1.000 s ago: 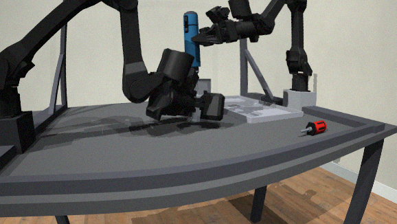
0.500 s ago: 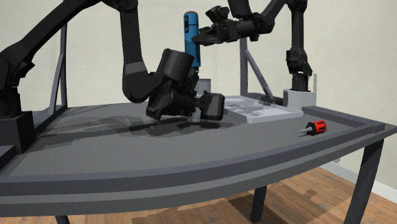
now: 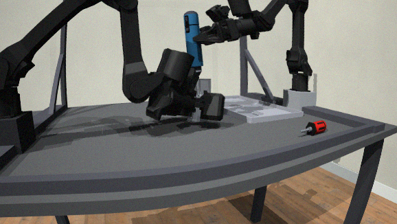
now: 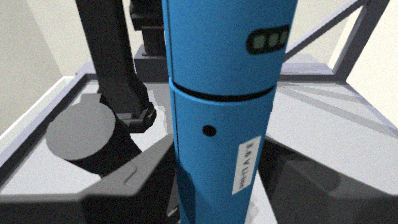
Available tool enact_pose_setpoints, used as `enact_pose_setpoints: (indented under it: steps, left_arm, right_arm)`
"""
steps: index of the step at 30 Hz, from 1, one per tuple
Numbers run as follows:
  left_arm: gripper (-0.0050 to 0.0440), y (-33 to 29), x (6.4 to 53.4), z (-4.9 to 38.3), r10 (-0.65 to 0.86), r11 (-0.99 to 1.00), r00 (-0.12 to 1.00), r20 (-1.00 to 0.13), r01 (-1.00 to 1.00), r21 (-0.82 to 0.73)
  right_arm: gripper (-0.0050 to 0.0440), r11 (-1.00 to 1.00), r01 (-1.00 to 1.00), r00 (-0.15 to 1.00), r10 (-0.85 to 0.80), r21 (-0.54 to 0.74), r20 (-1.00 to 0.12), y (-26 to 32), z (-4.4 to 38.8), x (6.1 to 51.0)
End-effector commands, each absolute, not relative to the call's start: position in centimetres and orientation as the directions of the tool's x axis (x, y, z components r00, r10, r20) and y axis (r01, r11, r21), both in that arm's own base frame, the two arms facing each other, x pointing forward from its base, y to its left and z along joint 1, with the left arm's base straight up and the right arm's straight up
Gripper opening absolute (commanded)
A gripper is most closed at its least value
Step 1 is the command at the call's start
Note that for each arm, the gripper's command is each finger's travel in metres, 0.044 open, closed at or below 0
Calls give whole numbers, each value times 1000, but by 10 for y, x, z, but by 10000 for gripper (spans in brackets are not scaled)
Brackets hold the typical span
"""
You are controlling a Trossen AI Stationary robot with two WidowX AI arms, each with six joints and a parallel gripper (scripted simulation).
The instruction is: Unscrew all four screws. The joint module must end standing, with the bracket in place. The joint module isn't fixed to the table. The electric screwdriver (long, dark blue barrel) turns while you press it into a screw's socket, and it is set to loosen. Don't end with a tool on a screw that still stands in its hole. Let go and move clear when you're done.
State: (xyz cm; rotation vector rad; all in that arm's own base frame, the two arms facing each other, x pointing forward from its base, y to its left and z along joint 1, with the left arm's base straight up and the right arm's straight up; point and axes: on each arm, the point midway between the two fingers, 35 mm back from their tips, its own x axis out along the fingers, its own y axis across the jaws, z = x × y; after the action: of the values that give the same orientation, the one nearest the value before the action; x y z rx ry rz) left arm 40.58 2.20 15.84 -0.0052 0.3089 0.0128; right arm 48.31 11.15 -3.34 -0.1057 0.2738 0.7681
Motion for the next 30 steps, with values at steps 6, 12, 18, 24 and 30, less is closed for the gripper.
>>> enact_pose_setpoints:
  steps: [6, 12, 18, 24, 30]
  left_arm:
    - [161, 24, 411, 186, 17, 1000, 972, -234, -17, 1]
    - [161, 24, 411, 186, 17, 1000, 972, -234, -17, 1]
    - [161, 25, 413, 197, 18, 1000, 977, -211, -18, 3]
    - [161, 25, 413, 201, 17, 1000, 977, -211, -17, 2]
    - [161, 25, 414, 205, 16, 1000, 977, -211, -16, 2]
  right_arm:
    - [241, 716, -698, 696, 671, -19, -255, 111, -18, 489]
    - [241, 716, -698, 696, 671, -19, -255, 111, -18, 489]
    - [241, 716, -698, 696, 671, -19, -255, 111, -18, 489]
    - [241, 716, -698, 696, 671, -19, -255, 111, -18, 489]
    - [241, 716, -698, 696, 671, -19, -255, 111, -18, 489]
